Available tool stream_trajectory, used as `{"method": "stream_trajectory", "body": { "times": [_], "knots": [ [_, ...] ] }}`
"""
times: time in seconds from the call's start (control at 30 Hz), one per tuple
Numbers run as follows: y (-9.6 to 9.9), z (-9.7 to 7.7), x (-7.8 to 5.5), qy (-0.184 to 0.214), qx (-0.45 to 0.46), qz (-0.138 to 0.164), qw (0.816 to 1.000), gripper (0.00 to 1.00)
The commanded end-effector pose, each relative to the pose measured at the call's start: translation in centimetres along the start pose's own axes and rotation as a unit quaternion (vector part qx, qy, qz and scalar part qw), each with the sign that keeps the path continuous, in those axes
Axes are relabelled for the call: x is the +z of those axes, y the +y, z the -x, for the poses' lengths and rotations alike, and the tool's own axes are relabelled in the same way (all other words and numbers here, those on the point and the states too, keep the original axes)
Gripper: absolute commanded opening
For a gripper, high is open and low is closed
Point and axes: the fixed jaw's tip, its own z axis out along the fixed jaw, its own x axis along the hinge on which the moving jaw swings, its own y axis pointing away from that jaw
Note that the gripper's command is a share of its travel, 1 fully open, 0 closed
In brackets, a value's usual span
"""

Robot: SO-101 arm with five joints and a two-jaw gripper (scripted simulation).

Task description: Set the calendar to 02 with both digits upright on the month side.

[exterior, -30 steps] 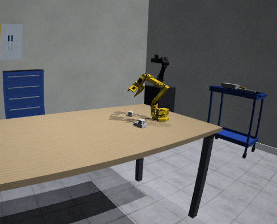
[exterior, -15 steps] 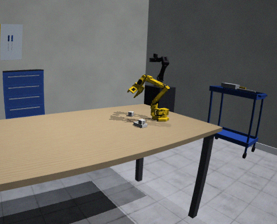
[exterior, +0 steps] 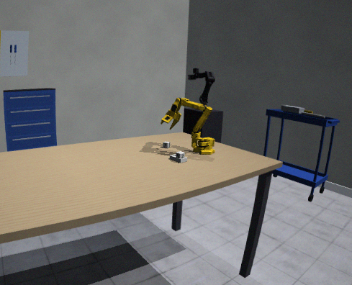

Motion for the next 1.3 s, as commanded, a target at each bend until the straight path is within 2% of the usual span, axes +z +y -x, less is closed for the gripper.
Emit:
{"method": "stream_trajectory", "body": {
  "times": [0.0, 0.2, 0.37, 0.57, 0.6, 1.27],
  "knots": [
    [0.0, 0.3, 0.6, -0.001, 0.000, 0.014, 1.000, 0.35],
    [1.3, 0.1, 2.8, 0.007, 0.000, 0.098, 0.995, 0.35],
    [2.0, 0.1, 3.6, 0.010, 0.000, 0.134, 0.991, 0.35],
    [2.1, 0.1, 3.7, 0.011, 0.000, 0.138, 0.990, 0.35],
    [2.3, 0.5, 4.1, 0.011, -0.005, 0.154, 0.988, 0.35],
    [2.3, 0.5, 4.1, 0.011, -0.005, 0.154, 0.988, 0.35]
  ]
}}
